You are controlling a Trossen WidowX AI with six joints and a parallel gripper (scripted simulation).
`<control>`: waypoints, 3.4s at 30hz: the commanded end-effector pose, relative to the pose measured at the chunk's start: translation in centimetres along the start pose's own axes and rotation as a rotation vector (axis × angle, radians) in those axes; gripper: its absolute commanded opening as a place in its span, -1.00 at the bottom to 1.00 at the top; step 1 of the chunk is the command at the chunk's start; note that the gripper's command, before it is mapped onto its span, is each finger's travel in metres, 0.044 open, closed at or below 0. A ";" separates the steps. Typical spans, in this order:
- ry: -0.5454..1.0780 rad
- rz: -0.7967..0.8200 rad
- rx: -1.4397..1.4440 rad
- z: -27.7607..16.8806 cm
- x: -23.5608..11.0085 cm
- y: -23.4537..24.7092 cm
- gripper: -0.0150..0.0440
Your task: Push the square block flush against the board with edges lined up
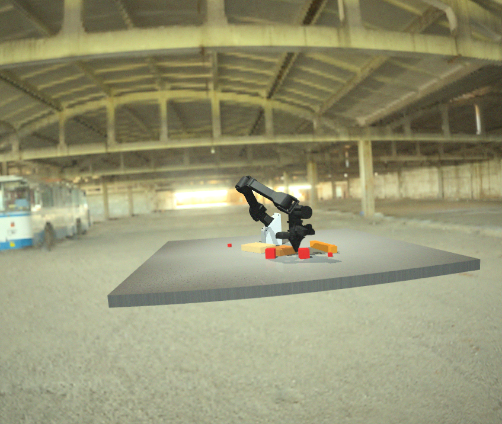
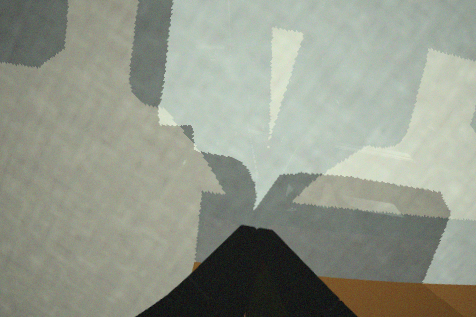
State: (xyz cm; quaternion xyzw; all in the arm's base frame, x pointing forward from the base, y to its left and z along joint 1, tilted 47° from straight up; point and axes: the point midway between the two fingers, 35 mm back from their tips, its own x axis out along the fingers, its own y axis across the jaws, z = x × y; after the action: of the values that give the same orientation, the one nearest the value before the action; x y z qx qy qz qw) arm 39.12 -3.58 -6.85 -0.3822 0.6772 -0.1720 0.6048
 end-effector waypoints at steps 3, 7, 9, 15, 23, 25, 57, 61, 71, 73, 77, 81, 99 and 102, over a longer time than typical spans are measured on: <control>0.006 -0.005 -0.010 -0.8 0.1 -0.1 -0.49; 0.007 -0.005 -0.010 -1.1 0.1 -0.1 -0.49; 0.007 -0.005 -0.010 -1.3 0.1 -0.1 -0.49; 0.007 -0.005 -0.011 -1.9 0.1 -0.2 -0.49; 0.007 -0.005 -0.011 -2.6 0.1 -0.2 -0.49; 0.007 -0.005 -0.011 -2.8 0.1 -0.3 -0.49; 0.006 -0.005 -0.010 -0.3 0.2 -0.4 -0.49; 0.006 -0.005 -0.010 0.3 0.2 -0.3 -0.49; 0.005 -0.001 -0.011 1.0 -2.5 -0.2 -0.49; 0.005 -0.002 -0.009 0.9 -5.0 -0.2 -0.49; 0.005 -0.002 -0.009 0.9 -5.3 -0.2 -0.49; -0.004 -0.007 -0.060 0.4 -5.2 -1.1 -0.49; 0.008 -0.006 -0.165 -1.4 0.2 -3.4 -0.49; 0.008 -0.006 -0.165 -1.5 0.2 -3.4 -0.49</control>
State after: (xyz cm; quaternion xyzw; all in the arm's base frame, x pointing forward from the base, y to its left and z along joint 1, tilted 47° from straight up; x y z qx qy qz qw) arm 38.65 -6.12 -4.12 -0.4254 0.6946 -0.1210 0.5675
